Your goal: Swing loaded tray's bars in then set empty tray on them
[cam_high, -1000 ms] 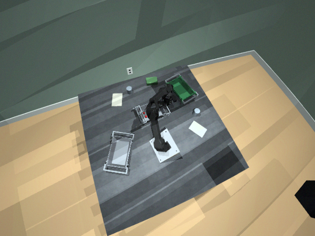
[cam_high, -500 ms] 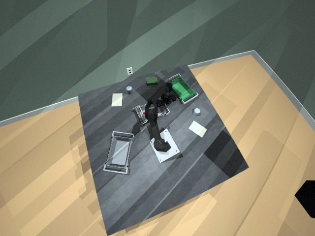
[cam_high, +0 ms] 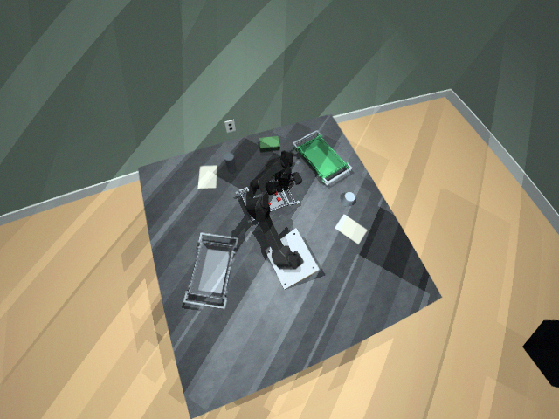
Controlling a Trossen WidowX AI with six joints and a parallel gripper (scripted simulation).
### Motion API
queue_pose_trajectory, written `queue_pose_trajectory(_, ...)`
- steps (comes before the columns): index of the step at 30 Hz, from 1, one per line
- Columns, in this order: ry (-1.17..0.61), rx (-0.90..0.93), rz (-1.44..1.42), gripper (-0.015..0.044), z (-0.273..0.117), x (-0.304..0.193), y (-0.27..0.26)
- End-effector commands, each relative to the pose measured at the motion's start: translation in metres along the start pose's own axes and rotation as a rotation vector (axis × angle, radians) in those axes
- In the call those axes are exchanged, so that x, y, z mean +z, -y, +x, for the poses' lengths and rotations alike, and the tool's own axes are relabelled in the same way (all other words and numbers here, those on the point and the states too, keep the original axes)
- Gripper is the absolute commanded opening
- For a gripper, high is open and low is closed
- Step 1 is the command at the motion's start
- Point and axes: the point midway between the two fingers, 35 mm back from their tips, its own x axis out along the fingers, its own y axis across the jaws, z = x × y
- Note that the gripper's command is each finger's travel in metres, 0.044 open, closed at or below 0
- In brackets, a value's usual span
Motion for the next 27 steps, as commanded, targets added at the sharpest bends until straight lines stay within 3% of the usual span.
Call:
queue_pose_trajectory(1, 0.000, 0.002, 0.006, 0.0088, 0.004, -0.001, -0.005)
queue_pose_trajectory(11, 0.000, 0.000, 0.007, 0.0088, -0.039, 0.000, 0.000)
queue_pose_trajectory(27, 0.005, 0.004, 0.012, 0.0088, -0.032, 0.000, 0.000)
